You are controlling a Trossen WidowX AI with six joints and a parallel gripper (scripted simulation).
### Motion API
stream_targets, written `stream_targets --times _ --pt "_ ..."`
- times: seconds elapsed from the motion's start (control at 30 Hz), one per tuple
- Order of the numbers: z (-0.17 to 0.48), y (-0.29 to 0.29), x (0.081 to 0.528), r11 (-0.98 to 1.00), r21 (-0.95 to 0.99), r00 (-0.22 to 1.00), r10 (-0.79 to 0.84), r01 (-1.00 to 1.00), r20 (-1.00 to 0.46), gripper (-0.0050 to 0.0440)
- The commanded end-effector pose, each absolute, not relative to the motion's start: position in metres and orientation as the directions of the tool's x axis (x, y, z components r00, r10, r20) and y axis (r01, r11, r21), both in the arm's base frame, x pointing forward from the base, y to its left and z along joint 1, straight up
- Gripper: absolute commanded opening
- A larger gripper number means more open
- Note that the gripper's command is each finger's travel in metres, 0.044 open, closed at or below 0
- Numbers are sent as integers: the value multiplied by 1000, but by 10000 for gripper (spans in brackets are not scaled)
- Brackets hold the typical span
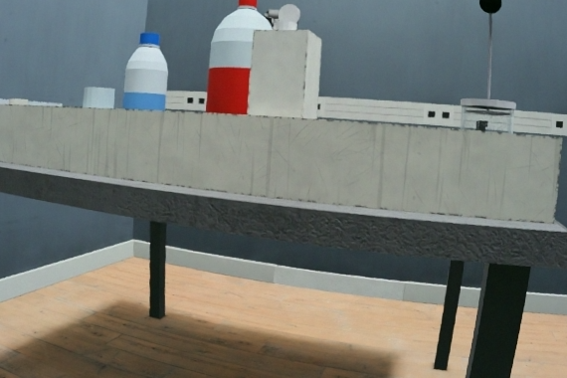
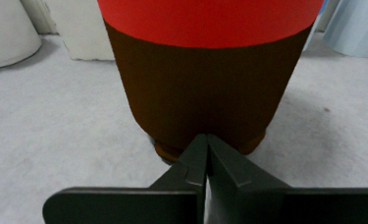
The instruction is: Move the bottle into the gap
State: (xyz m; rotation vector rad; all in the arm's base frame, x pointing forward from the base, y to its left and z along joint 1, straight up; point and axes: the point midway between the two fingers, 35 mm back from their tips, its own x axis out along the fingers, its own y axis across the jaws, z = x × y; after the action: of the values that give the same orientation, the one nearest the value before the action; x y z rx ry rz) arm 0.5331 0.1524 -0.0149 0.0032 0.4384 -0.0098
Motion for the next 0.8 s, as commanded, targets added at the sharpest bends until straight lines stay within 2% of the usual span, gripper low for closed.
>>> stream_targets --times 0.0,0.77 --pt "-8 150 541 1000 3 913 -13 15 -408 -50" --pt "-8 150 549 1000 4 913 -10 13 -408 -50"
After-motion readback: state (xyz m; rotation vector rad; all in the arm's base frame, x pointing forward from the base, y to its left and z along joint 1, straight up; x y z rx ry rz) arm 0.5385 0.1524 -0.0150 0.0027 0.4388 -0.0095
